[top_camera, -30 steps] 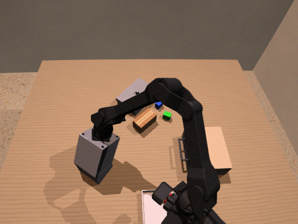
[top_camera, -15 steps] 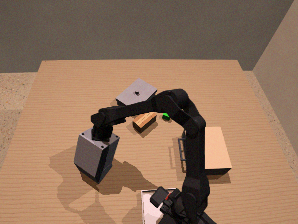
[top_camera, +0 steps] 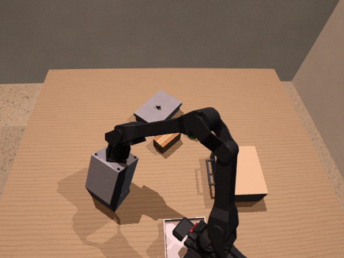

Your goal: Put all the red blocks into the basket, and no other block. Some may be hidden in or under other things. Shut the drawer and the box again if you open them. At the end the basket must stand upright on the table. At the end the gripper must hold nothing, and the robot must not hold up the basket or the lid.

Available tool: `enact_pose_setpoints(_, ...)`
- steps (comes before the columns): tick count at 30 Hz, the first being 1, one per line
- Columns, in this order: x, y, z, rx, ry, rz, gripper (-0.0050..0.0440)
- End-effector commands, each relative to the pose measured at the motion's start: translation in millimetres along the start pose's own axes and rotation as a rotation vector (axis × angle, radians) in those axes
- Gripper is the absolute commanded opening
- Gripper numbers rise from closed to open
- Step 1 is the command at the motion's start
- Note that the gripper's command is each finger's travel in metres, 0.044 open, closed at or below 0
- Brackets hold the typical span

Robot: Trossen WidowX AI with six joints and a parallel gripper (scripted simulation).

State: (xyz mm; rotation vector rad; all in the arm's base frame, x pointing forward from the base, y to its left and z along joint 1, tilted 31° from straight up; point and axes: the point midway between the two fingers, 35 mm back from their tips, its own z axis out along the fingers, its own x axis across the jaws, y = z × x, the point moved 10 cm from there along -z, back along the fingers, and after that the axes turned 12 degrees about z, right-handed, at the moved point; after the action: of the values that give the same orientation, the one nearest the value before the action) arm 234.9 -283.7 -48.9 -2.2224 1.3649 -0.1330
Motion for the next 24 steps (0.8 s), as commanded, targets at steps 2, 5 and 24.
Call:
enact_pose_setpoints(2,-1,1,7,0.001,-0.005,0.007,0.0000)
enact_pose_setpoints(5,-1,1,8,0.001,-0.005,0.007,0.0000)
enact_pose_setpoints(24,-1,1,19,0.001,-0.005,0.007,0.0192)
